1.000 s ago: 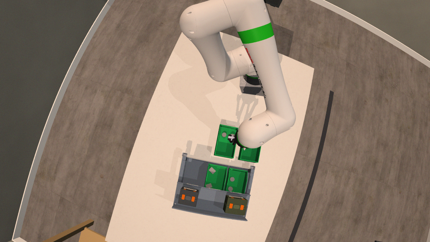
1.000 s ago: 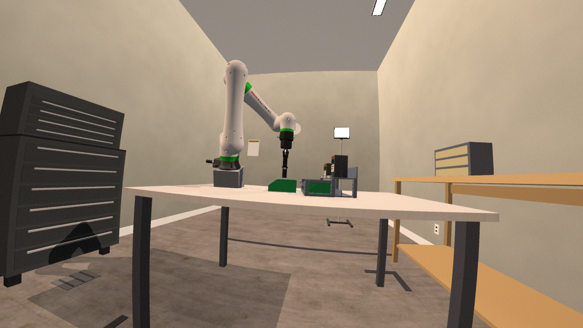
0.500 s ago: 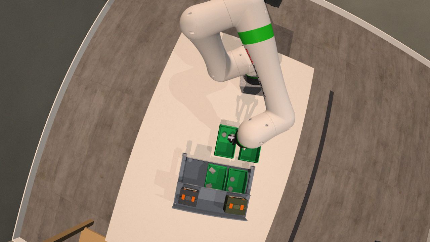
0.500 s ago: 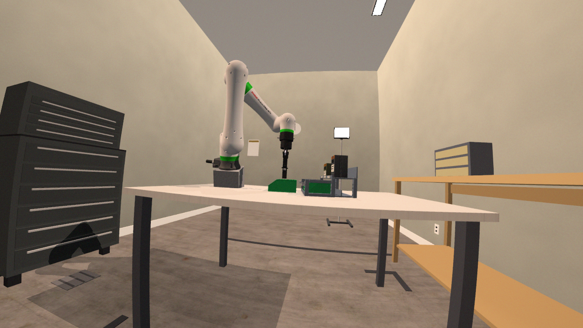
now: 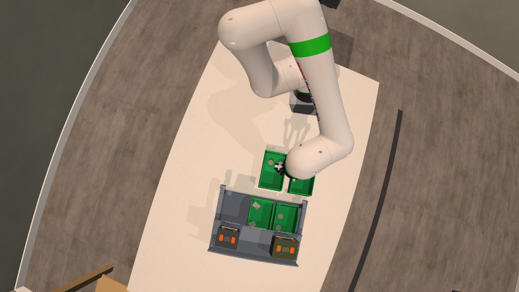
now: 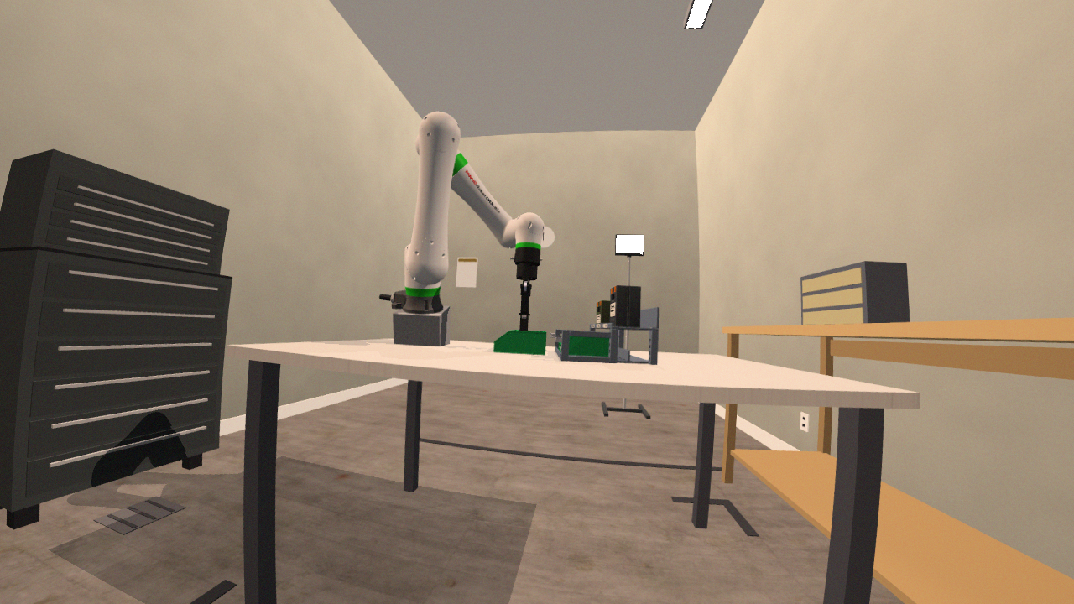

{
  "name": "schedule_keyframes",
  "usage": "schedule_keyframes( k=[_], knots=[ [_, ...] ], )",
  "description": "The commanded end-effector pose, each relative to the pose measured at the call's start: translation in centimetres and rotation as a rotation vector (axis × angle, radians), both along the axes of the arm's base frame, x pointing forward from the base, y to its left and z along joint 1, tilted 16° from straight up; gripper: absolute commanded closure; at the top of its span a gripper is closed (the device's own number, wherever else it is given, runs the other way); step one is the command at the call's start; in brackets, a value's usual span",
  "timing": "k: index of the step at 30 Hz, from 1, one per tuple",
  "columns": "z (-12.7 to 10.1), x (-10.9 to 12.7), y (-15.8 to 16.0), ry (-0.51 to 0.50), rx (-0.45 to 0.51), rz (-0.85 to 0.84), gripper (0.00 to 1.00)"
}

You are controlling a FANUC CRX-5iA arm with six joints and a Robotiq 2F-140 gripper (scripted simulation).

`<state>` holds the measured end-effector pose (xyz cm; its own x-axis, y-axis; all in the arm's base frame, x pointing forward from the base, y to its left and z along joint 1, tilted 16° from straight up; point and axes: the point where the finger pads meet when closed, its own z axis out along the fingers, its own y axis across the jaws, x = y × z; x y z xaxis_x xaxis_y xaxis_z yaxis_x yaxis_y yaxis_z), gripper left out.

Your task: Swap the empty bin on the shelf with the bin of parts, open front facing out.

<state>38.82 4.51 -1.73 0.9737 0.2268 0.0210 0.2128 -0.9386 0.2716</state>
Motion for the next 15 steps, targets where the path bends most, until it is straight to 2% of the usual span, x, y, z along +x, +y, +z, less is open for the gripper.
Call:
schedule_keyframes(
  k=[1, 15],
  knots=[
    [-0.3, 0.1, -0.1, -0.001, 0.0, 0.0, 0.76],
    [-1.7, 0.2, -0.4, -0.001, 0.0, 0.0, 0.76]
  ],
)
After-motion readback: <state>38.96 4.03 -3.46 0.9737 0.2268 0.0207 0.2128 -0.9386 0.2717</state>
